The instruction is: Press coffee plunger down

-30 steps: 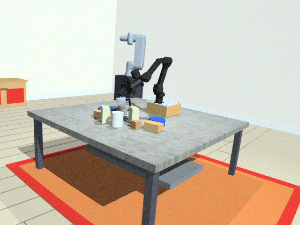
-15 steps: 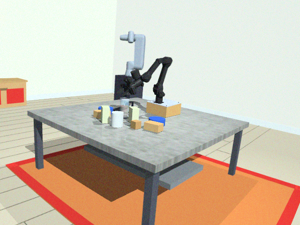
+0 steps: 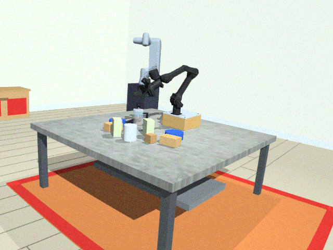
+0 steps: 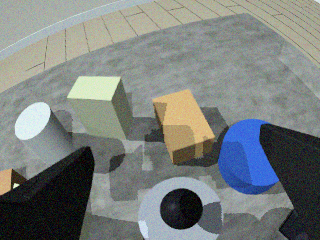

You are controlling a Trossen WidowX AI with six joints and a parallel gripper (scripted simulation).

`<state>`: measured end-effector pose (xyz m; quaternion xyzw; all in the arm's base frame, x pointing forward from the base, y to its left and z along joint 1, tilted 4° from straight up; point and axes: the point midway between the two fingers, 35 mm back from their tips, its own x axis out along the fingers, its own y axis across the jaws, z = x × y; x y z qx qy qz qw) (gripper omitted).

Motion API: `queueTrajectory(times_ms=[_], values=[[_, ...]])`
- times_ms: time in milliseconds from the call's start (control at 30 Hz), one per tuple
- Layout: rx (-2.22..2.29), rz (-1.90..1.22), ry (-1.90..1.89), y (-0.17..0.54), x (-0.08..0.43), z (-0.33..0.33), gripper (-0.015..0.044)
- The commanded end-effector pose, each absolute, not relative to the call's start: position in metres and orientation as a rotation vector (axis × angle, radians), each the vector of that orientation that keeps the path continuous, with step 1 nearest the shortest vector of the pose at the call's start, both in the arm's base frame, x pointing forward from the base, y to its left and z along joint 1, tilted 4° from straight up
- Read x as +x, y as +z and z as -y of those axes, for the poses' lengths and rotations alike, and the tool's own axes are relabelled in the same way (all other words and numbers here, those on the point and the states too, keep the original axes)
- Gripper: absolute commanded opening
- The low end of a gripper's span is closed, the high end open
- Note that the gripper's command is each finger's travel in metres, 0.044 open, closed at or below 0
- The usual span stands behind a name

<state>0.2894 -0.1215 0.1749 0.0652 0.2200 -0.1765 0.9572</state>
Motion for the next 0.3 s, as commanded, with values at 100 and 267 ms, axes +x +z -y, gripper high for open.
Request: queueTrajectory(times_ms=[100, 267], values=[[0.128, -0.440, -0.352, 0.1950, 0.2755, 0.1165, 0.0440], [0.128, -0.440, -0.352, 0.1950, 0.2755, 0.1165, 0.0440]])
